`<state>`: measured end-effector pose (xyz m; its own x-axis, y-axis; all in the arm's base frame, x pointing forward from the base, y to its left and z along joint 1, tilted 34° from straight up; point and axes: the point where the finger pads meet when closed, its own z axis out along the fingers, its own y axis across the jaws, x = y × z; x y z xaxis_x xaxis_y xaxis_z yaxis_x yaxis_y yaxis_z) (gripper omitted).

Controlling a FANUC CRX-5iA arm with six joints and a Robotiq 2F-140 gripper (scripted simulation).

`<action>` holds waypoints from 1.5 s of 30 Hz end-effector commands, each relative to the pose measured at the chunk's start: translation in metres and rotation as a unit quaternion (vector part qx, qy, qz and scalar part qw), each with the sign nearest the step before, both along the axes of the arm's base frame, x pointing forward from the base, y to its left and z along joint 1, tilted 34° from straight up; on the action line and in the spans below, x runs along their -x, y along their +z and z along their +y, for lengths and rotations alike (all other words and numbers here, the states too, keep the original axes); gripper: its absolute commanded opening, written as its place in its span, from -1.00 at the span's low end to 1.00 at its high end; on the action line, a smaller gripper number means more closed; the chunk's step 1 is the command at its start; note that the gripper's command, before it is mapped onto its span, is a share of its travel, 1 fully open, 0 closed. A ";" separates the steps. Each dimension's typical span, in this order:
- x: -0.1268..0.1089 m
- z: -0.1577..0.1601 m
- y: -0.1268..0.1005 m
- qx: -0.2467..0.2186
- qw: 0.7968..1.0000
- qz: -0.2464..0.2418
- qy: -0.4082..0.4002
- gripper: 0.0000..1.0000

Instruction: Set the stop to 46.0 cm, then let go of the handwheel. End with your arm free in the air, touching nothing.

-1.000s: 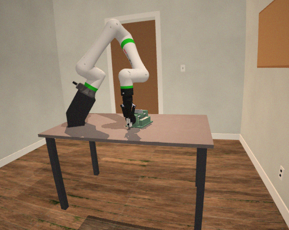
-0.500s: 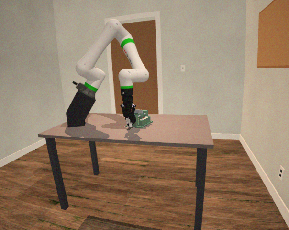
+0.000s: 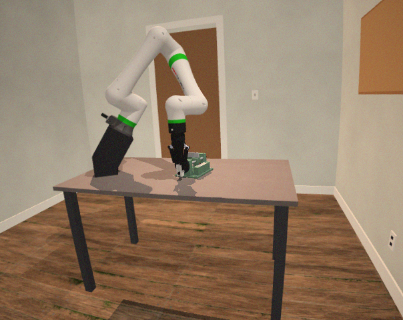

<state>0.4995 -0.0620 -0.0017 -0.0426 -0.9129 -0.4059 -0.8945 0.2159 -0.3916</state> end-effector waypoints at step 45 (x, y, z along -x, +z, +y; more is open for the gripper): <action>-0.009 -0.006 0.012 0.000 1.000 0.000 0.000 -0.92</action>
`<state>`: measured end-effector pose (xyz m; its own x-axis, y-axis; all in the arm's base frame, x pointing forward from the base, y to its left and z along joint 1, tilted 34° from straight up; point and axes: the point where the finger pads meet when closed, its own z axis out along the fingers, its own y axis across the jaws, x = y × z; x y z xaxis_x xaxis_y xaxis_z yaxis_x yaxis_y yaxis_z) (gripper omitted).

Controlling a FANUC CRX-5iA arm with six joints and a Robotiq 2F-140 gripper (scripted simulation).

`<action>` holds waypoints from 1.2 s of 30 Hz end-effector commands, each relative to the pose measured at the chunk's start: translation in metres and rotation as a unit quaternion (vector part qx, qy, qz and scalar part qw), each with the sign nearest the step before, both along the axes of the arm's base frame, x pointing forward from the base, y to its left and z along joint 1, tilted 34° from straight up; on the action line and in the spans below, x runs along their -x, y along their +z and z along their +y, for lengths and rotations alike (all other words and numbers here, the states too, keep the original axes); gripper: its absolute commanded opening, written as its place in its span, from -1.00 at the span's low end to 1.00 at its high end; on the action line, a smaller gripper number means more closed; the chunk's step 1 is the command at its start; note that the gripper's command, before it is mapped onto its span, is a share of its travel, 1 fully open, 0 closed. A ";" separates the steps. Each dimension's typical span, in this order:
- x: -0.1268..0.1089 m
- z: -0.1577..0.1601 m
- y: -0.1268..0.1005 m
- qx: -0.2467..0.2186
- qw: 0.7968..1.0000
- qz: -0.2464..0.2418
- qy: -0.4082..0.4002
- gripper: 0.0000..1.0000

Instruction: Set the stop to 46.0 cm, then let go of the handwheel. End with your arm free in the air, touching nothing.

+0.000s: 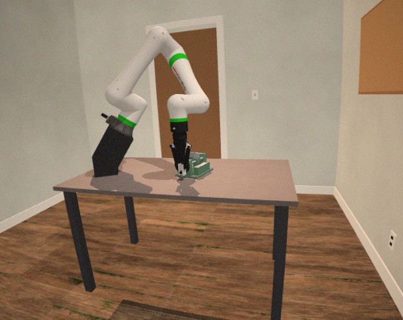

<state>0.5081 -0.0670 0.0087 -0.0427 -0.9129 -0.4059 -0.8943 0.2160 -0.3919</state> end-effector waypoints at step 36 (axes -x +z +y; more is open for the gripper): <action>0.007 -0.016 0.037 0.000 1.000 0.000 0.000 -0.92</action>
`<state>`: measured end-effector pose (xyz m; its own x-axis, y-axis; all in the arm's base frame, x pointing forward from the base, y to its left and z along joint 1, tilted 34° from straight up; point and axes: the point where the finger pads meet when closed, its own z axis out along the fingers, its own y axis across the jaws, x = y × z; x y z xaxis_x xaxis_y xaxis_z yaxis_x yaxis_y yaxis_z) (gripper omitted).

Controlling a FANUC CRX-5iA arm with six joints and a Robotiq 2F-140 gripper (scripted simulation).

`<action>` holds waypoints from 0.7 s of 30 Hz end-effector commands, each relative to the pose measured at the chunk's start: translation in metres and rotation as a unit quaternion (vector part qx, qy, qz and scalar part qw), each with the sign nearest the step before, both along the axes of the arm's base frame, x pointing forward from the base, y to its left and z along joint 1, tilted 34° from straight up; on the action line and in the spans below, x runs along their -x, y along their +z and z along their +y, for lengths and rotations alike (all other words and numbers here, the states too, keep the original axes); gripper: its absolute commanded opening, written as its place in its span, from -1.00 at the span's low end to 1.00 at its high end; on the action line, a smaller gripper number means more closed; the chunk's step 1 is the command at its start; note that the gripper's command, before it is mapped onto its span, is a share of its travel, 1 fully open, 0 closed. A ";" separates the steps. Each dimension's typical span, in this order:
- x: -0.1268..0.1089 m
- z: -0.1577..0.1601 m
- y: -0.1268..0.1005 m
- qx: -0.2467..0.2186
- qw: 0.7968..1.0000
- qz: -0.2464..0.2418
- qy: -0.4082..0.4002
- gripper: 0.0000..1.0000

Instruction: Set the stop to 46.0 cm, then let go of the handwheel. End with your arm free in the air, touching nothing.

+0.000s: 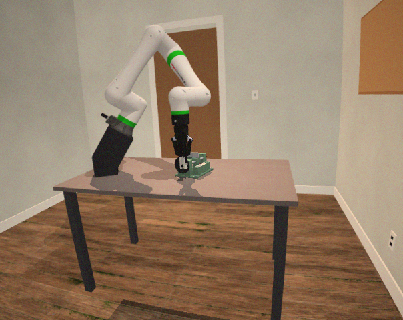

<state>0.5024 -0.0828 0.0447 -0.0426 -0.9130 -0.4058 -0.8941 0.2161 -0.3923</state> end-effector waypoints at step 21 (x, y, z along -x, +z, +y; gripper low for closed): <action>0.028 -0.004 0.011 0.000 1.000 0.000 0.000 -0.92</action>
